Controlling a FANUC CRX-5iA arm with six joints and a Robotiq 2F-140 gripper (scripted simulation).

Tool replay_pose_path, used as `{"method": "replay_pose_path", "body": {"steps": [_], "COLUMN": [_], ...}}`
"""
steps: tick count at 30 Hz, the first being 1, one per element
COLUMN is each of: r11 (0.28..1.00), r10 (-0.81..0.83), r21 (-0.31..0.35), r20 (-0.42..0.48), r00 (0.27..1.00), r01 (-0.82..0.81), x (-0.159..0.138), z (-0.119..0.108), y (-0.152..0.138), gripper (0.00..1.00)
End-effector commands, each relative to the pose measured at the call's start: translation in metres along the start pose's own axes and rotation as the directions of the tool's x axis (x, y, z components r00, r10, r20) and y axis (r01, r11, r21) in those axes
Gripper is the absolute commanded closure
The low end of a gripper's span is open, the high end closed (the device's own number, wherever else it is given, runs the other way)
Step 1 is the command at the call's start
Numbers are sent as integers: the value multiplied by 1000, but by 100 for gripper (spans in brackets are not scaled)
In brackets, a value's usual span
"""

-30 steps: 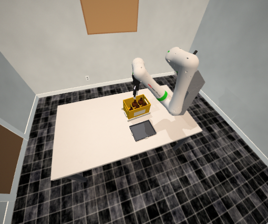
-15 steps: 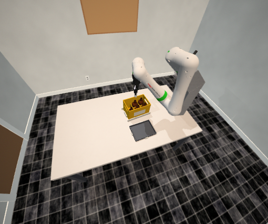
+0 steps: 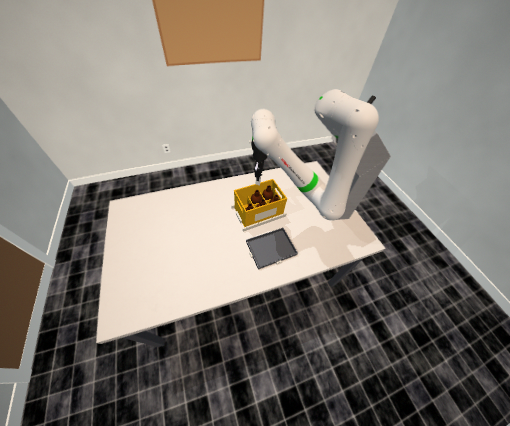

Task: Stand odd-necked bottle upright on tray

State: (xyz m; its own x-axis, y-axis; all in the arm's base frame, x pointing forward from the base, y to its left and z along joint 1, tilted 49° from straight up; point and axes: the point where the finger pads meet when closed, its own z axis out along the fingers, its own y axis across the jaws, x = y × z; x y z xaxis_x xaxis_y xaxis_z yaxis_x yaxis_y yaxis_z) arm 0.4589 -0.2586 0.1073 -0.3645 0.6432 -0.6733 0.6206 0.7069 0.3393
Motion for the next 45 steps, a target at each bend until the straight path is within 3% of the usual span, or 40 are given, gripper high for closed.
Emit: {"method": "replay_pose_path", "body": {"steps": [1,23,32,45], "r11": [1000,1000,995,947], "r10": [0,8,28,73], "r21": [0,25,100,303], "r20": [1,13,46,122], "r00": [1000,1000,999,990], "r01": [0,-8,-32,-107], "x": [0,-13,-52,-145], "z": [0,-3,-16,-77], "y": [0,-7,-29,-96], "gripper": [90,90,90,90]}}
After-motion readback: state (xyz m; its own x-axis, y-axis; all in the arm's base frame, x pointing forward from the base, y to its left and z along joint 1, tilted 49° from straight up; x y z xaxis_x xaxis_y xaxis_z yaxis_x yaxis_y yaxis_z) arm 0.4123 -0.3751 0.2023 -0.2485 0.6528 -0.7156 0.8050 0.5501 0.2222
